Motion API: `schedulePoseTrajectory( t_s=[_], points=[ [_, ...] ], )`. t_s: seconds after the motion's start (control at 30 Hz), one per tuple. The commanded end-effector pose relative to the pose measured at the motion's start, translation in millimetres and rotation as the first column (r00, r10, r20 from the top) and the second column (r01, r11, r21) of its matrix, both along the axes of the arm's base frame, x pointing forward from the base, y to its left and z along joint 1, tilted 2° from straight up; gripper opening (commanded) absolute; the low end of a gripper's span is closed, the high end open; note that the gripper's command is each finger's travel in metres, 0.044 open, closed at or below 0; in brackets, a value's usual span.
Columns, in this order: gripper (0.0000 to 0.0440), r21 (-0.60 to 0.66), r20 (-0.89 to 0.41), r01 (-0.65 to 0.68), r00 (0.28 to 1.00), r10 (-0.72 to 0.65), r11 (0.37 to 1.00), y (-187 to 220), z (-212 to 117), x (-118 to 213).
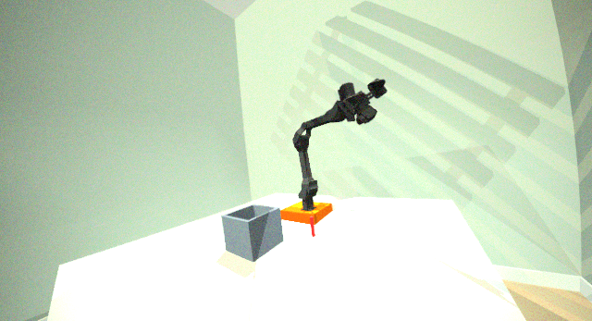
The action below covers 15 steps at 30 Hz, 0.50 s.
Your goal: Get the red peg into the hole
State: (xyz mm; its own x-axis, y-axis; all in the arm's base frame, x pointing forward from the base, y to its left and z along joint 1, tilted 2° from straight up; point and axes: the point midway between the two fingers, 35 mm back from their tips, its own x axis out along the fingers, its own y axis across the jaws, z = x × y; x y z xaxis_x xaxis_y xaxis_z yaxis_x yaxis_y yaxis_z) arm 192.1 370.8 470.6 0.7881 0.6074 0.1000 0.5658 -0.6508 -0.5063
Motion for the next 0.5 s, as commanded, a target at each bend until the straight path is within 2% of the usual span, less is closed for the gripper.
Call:
schedulePoseTrajectory(
  t_s=[0.0,0.07,0.47],
  points=[
    [0.0419,0.019,-0.022,0.008,1.0,-0.007,1.0,-2,-2,4],
    [0.044,0.064,-0.074,0.022,0.997,-0.018,0.998,-5,-7,12],
    [0.044,0.322,-0.367,0.176,0.929,-0.049,0.93,-34,-34,61]
  ],
)
